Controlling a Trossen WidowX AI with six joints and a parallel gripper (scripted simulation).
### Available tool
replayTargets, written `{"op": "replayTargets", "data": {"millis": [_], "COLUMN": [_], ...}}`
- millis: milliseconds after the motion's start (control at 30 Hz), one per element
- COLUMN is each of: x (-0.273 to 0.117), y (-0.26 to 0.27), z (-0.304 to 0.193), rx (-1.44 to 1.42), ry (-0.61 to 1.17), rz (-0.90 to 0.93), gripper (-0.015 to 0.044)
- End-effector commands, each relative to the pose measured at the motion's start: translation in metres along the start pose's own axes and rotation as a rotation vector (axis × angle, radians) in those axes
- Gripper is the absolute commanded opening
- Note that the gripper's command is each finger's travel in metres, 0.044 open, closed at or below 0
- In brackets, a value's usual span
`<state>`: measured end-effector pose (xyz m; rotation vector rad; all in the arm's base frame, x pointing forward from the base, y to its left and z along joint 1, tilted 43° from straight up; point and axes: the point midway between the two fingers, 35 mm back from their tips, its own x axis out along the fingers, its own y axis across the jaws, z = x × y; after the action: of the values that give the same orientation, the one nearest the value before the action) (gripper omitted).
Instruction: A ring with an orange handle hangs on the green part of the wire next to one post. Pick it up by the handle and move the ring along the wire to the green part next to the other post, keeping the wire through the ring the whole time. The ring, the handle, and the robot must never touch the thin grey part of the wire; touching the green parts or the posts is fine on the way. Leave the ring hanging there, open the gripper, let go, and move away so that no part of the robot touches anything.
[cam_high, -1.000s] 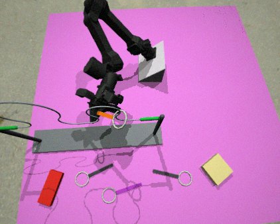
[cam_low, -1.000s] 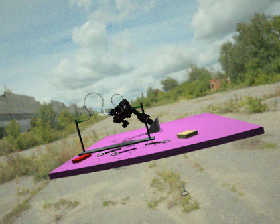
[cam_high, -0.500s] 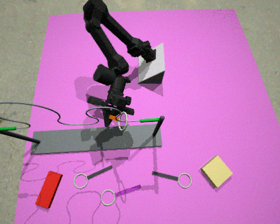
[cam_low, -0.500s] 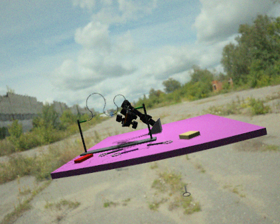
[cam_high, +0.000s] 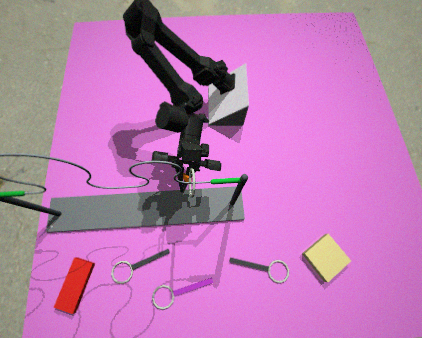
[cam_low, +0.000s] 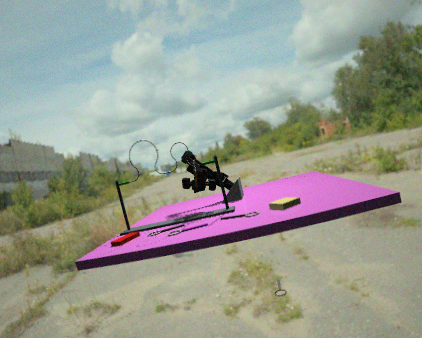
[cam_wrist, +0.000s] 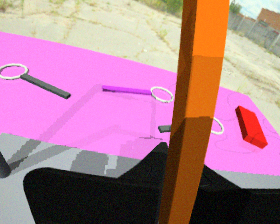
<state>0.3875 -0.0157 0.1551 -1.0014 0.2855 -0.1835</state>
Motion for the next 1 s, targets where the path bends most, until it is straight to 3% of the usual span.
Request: {"op": "replayTargets", "data": {"millis": [0, 967], "x": [-0.002, -0.012], "y": [0.015, 0.061], "z": [0.0, 0.008], "rx": [0.068, 0.199], "ry": [0.012, 0.028], "rz": [0.032, 0.093], "gripper": [-0.015, -0.015]}}
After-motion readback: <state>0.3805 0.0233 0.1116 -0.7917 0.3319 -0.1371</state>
